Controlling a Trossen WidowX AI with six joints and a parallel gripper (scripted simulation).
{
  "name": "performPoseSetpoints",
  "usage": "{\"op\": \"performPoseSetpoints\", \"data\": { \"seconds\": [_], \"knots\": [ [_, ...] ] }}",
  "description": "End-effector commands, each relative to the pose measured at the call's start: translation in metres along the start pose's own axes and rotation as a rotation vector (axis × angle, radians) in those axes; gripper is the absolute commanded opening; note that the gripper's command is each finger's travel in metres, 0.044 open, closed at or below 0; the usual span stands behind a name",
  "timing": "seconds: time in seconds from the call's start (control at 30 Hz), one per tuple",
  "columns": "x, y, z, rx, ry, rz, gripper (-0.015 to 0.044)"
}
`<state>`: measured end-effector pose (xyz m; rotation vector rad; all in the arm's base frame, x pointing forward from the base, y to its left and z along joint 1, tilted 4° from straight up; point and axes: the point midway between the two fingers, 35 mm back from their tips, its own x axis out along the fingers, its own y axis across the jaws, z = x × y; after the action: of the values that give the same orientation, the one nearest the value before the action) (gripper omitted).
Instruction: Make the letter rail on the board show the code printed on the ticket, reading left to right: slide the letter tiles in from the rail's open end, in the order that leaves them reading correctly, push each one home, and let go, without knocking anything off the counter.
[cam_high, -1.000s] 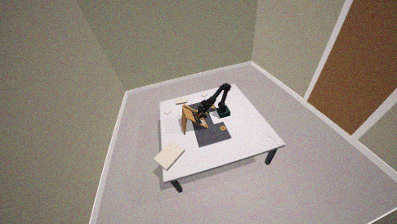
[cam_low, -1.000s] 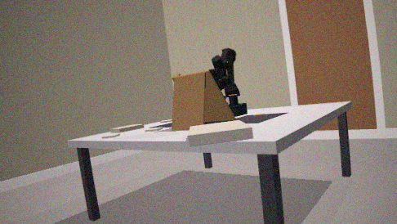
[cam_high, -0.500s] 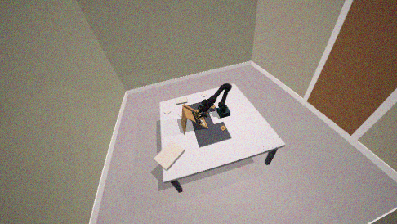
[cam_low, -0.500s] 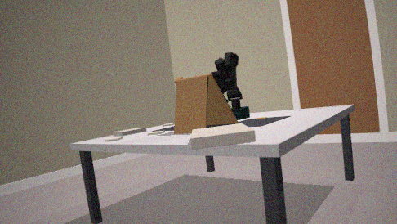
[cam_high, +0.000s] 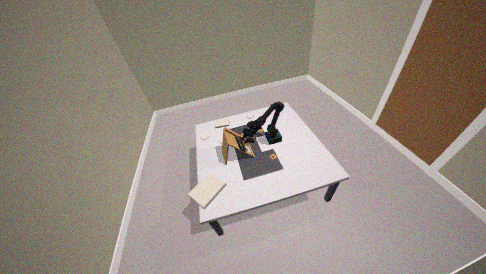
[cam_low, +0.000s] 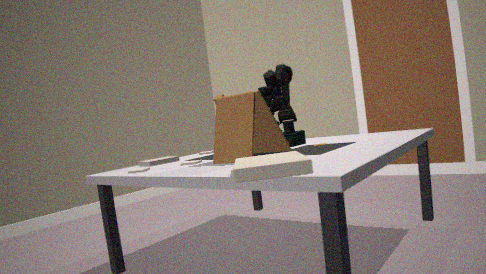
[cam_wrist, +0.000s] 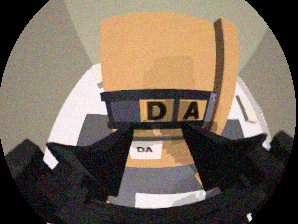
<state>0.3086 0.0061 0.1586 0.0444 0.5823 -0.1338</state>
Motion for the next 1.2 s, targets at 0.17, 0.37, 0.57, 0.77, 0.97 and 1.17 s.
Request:
{"op": "performPoseSetpoints", "data": {
  "seconds": [0.17, 0.37, 0.57, 0.77, 0.97, 1.17],
  "knots": [
    [-0.002, -0.001, 0.001, 0.001, 0.0, -0.001, 0.0269],
    [-0.002, -0.001, 0.001, 0.001, 0.0, -0.001, 0.0111],
    [-0.002, -0.001, 0.001, 0.001, 0.0, -0.001, 0.0],
    [-0.002, 0.0, 0.001, 0.001, 0.006, -0.001, 0.0],
    [0.008, 0.011, 0.013, -0.006, 0.218, 0.011, 0.0],
    [0.014, 0.023, 0.022, -0.003, 0.461, 0.013, 0.0]
  ]
}}
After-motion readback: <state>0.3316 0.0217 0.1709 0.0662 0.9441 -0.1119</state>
